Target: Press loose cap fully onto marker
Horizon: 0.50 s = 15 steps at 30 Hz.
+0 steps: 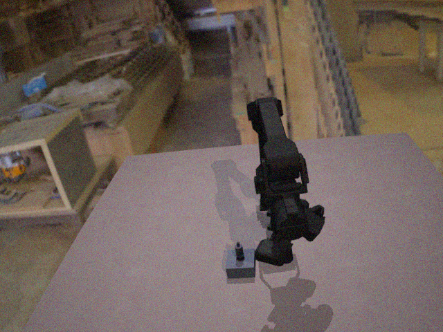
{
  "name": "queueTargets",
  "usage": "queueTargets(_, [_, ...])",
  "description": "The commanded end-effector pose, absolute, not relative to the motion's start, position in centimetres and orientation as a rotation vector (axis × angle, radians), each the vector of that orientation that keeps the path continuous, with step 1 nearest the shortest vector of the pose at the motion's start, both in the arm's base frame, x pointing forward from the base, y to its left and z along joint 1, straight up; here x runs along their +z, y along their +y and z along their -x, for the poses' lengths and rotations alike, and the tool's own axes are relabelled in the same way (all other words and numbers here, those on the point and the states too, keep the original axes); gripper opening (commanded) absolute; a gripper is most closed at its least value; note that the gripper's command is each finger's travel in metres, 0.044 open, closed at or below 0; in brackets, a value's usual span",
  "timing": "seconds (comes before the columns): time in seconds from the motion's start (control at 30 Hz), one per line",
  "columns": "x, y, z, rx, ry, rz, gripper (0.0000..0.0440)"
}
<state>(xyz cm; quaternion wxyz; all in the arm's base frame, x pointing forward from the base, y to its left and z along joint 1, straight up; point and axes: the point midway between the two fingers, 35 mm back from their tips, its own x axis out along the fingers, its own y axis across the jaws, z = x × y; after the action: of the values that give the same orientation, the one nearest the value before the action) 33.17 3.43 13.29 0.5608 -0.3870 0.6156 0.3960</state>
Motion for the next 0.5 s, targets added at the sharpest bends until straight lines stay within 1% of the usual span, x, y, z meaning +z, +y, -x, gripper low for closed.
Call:
queueTargets(0.0, [14.3, 2.5, -32.9, 0.927, 1.443, 0.898, 0.0086])
queueTargets(0.47, [16.6, -2.6, -30.5, 0.883, 1.487, 0.815, 0.0062])
